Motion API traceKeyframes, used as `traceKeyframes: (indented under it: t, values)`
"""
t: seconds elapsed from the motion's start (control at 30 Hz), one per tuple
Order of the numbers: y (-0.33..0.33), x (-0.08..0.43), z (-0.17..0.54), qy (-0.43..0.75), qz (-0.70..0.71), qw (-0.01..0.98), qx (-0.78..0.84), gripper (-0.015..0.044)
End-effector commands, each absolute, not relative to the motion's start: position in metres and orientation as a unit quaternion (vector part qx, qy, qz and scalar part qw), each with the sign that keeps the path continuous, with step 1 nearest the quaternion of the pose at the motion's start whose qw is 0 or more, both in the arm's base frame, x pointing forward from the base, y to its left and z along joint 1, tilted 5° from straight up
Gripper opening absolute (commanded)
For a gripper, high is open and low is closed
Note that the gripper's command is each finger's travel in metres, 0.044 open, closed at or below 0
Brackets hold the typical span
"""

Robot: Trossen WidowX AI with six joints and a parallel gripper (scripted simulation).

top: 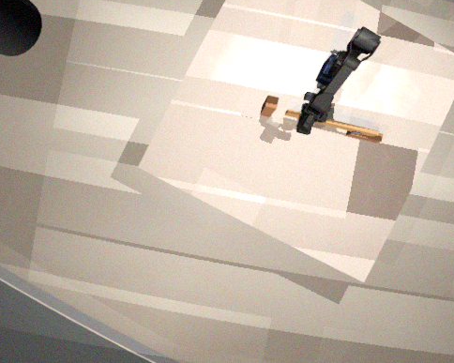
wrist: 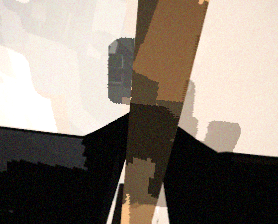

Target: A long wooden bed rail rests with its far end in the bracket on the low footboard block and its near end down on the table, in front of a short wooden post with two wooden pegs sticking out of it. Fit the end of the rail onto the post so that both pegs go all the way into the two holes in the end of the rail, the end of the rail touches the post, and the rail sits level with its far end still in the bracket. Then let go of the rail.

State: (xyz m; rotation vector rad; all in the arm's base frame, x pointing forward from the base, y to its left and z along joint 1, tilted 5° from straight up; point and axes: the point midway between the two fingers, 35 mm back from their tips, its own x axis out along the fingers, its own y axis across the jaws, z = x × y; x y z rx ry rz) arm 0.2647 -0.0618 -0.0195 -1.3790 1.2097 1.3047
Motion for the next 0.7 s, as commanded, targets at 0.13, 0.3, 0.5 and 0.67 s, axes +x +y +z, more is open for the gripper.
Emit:
traceKeyframes:
  t: [0.13, 0.3, 0.5, 0.67]
  values:
    - [-0.0604, 0.2661, -0.0133, 0.482, 0.522, 0.435, -0.553, 0.0]
    - [-0.0602, 0.2662, -0.0108, 0.482, 0.522, 0.435, -0.553, 0.0]
    - [-0.06, 0.2663, -0.0077, 0.482, 0.522, 0.435, -0.553, 0.0]
    - [-0.06, 0.2664, -0.0078, 0.482, 0.522, 0.435, -0.553, 0.0]
